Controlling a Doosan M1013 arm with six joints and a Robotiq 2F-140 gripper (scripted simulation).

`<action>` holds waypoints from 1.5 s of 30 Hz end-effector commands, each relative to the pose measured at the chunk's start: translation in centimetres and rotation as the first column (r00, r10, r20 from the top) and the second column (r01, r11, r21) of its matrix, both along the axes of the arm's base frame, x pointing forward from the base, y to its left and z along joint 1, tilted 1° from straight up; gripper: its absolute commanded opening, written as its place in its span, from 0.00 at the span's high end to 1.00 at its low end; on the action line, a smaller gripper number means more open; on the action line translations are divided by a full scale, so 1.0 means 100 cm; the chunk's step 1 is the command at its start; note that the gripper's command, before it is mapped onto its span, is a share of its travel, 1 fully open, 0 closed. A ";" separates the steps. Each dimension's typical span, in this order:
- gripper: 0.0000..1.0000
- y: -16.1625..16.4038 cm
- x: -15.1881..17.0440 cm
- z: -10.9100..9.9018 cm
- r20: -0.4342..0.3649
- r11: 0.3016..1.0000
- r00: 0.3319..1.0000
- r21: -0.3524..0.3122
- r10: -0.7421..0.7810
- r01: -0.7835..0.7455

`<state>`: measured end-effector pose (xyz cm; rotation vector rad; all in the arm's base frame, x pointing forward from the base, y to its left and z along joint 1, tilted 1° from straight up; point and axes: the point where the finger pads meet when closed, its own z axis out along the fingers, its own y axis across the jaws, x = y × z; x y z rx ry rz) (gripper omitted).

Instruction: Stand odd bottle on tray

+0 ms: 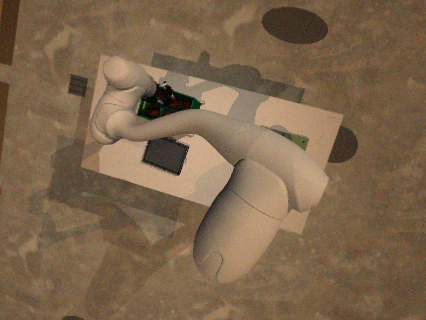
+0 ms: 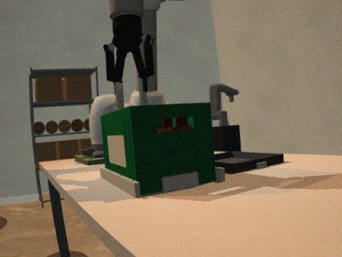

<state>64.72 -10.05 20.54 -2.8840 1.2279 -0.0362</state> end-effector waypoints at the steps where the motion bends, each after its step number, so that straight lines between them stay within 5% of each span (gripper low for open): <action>1: 0.62 0.000 0.000 0.000 0.000 1.000 1.000 0.000 0.000 0.000; 45: 0.62 0.000 0.000 -0.013 0.000 1.000 1.000 0.000 0.000 0.000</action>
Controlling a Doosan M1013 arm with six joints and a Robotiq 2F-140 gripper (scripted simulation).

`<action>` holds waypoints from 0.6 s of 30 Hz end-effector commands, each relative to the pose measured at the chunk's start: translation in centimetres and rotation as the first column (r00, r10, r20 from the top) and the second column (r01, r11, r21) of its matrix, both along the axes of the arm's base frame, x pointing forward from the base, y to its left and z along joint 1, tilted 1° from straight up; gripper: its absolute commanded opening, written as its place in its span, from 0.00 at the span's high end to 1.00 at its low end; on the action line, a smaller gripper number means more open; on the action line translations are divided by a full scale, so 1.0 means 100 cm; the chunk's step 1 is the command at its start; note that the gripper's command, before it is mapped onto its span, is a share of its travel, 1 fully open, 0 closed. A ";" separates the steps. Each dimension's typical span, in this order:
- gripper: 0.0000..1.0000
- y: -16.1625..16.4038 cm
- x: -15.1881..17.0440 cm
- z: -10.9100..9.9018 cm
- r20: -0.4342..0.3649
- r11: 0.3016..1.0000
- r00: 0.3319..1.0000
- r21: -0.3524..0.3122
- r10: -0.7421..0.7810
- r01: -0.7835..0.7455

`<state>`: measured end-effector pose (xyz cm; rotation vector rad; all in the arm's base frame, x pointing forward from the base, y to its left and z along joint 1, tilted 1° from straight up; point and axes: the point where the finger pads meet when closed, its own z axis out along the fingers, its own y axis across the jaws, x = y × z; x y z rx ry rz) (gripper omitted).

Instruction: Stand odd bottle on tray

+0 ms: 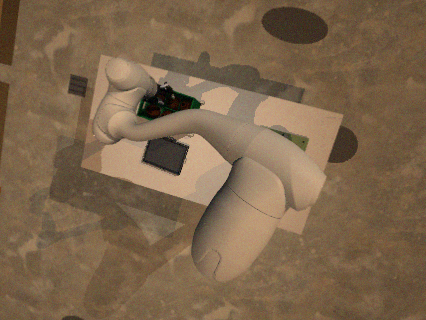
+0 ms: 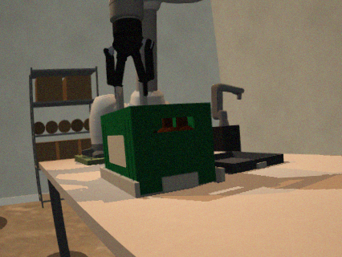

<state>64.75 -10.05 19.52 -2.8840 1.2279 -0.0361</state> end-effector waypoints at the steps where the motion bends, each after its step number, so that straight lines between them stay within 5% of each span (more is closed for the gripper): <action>1: 0.62 0.000 0.000 -0.004 0.000 1.000 1.000 0.000 0.000 0.000; 18: 0.62 0.000 0.001 -0.022 0.000 1.000 1.000 0.000 0.000 0.000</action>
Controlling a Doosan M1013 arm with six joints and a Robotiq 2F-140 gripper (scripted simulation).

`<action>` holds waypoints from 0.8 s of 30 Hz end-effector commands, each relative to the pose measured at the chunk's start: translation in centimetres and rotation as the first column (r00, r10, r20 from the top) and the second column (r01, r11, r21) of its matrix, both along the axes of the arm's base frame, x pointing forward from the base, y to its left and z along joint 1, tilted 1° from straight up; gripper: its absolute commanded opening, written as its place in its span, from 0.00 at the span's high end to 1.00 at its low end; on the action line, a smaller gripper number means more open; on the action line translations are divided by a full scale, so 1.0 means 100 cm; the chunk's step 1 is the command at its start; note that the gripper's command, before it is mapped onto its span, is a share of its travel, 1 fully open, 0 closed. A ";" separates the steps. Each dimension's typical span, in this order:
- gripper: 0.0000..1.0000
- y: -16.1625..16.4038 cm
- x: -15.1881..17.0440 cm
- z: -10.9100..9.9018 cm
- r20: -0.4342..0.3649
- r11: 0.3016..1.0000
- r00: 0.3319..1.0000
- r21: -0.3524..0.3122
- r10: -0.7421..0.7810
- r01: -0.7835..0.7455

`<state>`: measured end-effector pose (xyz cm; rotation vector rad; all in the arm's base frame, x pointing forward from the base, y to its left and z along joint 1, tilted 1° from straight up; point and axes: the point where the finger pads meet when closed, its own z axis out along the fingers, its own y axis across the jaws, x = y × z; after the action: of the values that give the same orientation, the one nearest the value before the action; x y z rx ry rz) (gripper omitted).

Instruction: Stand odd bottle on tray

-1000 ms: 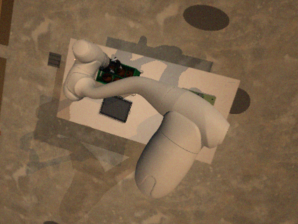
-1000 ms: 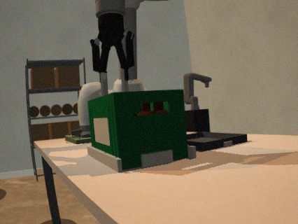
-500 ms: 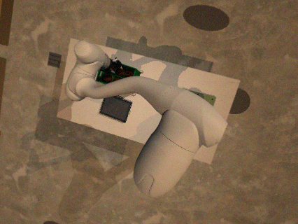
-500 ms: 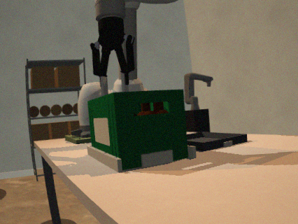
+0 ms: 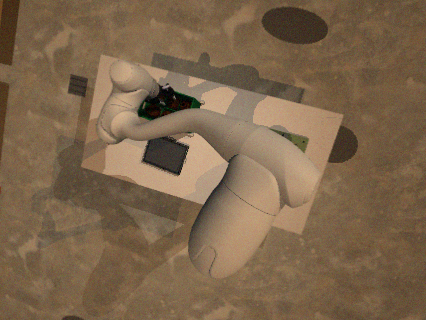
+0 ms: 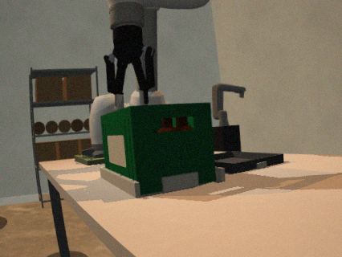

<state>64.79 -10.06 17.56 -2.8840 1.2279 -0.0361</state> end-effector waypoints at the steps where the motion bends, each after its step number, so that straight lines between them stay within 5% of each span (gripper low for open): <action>1: 0.62 0.000 0.000 -0.004 0.000 1.000 1.000 0.000 0.000 0.000; 24: 0.62 0.000 0.000 -0.012 0.000 1.000 1.000 0.000 0.000 0.000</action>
<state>64.82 -10.06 16.40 -2.8840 1.2279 -0.0362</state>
